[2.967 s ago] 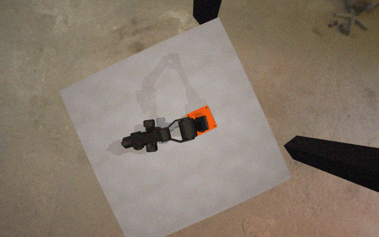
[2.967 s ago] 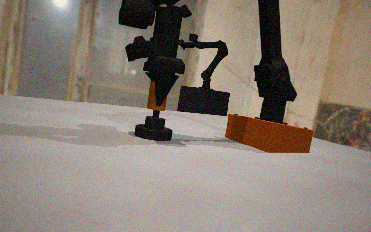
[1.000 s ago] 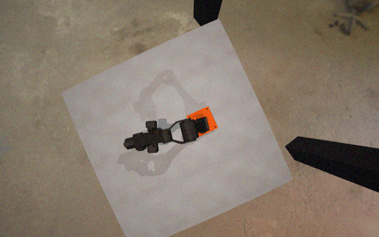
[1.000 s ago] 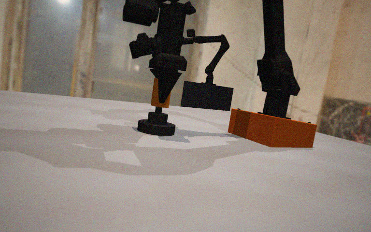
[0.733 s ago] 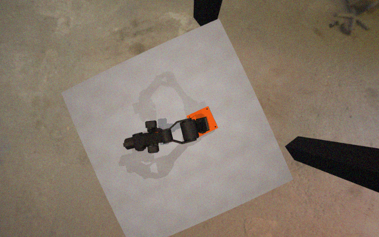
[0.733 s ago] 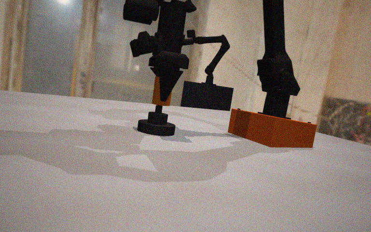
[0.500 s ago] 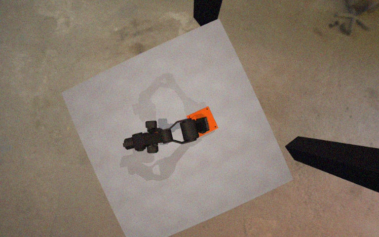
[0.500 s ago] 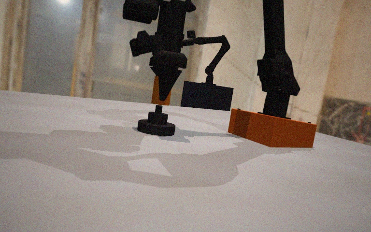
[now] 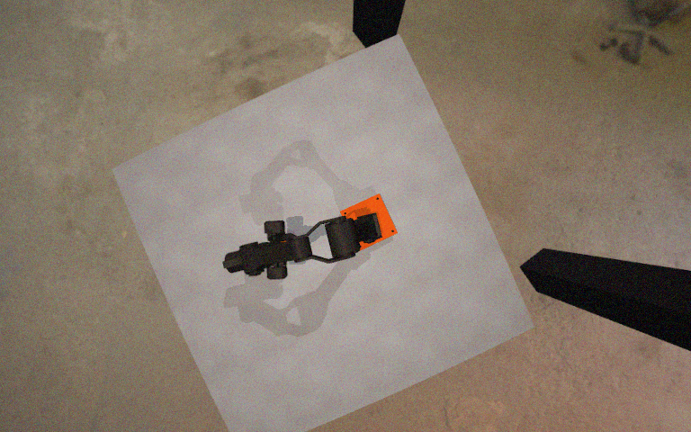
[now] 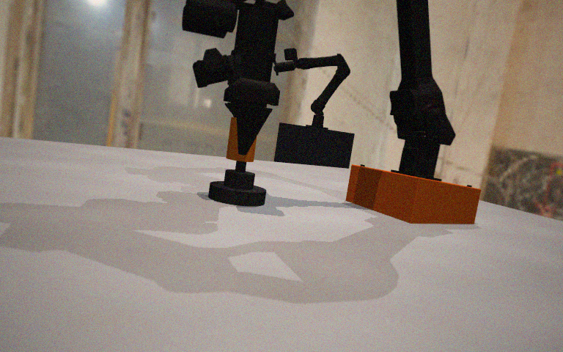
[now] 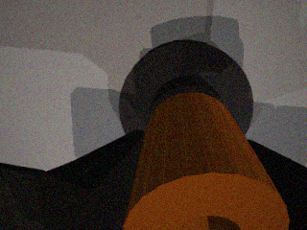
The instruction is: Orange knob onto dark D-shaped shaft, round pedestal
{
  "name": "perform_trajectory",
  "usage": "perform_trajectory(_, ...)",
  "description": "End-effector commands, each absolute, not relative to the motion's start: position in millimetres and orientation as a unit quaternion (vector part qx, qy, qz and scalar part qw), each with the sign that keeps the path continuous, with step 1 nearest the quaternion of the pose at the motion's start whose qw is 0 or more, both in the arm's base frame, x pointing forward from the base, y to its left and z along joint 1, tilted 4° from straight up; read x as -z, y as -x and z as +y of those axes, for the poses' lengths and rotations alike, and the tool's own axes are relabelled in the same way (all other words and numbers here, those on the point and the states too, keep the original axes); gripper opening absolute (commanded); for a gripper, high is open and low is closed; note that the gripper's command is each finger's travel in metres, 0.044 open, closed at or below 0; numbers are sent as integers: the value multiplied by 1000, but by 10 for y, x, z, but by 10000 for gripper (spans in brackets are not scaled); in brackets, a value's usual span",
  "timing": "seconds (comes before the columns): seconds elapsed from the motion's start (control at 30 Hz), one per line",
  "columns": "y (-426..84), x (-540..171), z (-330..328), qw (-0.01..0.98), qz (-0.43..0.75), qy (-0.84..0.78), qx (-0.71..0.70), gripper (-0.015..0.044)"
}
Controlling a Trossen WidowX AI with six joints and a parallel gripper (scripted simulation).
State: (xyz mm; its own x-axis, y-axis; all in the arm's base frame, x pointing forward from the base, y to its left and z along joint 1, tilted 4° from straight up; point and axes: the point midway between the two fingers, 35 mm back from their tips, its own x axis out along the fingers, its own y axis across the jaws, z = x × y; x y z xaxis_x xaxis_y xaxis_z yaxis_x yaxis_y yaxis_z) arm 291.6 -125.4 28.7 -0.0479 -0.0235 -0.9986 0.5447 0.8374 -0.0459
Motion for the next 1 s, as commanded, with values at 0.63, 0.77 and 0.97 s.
perform_trajectory(0.63, -2873, -311, -1237, 660, 683, -207, 234, 0)
perform_trajectory(0.77, -2855, -292, -1231, 660, 683, -207, 234, 0)
perform_trajectory(0.97, -2862, -288, -1235, 660, 683, -207, 234, 0)
